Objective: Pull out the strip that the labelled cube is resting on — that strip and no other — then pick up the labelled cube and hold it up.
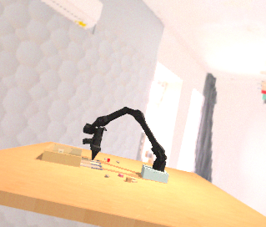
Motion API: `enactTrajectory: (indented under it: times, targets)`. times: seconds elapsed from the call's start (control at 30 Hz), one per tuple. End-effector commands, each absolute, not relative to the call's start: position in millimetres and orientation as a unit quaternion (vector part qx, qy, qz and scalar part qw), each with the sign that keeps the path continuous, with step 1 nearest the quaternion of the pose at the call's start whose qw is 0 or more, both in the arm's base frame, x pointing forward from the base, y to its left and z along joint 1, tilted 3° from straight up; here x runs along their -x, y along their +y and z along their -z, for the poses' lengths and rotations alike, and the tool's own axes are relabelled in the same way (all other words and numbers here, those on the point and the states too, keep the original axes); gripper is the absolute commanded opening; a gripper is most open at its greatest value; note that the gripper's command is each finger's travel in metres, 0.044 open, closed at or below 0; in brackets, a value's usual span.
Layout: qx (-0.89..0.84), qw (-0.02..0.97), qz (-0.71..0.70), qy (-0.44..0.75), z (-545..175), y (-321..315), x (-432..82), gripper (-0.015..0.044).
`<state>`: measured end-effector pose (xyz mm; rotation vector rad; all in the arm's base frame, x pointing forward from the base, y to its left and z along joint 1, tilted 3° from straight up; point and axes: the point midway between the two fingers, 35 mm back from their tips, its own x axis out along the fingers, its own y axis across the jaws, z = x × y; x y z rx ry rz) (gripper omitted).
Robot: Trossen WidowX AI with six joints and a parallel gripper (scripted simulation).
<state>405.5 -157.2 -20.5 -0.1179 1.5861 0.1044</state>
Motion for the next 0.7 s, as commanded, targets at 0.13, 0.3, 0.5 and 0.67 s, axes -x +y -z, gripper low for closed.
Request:
enactTrajectory:
  times: [0.13,0.3,0.5,0.67]
  targets:
    - [0.056,0.699,-0.045,0.712,21.7,-158.1,-405.8,0.0]
    - [0.056,0.699,-0.045,0.712,22.1,-158.1,-405.8,0.0]
    - [0.056,0.699,-0.045,0.712,22.7,-158.1,-405.8,0.0]
    - [0.056,0.699,-0.045,0.712,23.3,-158.2,-406.0,0.0]
